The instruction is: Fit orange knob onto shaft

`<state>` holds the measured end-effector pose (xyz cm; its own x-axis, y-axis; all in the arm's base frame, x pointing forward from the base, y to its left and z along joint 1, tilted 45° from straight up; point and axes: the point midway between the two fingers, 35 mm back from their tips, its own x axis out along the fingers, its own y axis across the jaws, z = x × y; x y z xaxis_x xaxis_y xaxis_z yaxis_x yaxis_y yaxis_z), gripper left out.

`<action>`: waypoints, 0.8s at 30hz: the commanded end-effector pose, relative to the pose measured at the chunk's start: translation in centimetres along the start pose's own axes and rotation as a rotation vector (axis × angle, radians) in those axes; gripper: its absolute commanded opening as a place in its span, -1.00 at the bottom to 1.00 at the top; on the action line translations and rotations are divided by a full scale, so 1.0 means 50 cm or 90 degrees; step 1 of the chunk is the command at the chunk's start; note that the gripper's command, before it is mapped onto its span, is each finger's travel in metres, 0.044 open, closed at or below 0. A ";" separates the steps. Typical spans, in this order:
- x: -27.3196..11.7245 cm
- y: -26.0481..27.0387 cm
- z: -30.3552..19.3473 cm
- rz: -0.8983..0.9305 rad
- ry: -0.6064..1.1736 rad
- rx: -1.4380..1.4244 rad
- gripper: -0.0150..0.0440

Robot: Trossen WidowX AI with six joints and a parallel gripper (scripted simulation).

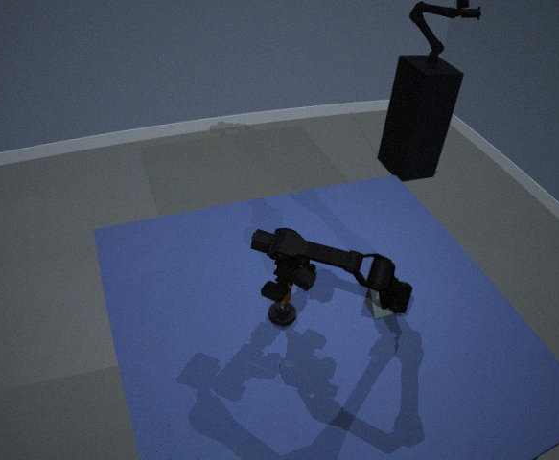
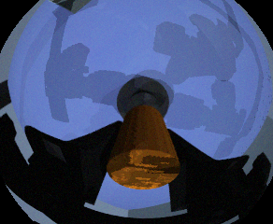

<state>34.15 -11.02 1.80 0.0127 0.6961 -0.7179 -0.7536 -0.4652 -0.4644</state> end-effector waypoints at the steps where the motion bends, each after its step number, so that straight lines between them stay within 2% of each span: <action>1: -0.002 0.000 0.002 -0.001 0.001 -0.073 -0.49; 24: -0.002 0.002 0.001 0.000 0.002 -0.086 -0.49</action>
<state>33.99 -10.92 1.79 0.0111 0.6974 -0.7166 -0.6625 -0.5316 -0.5277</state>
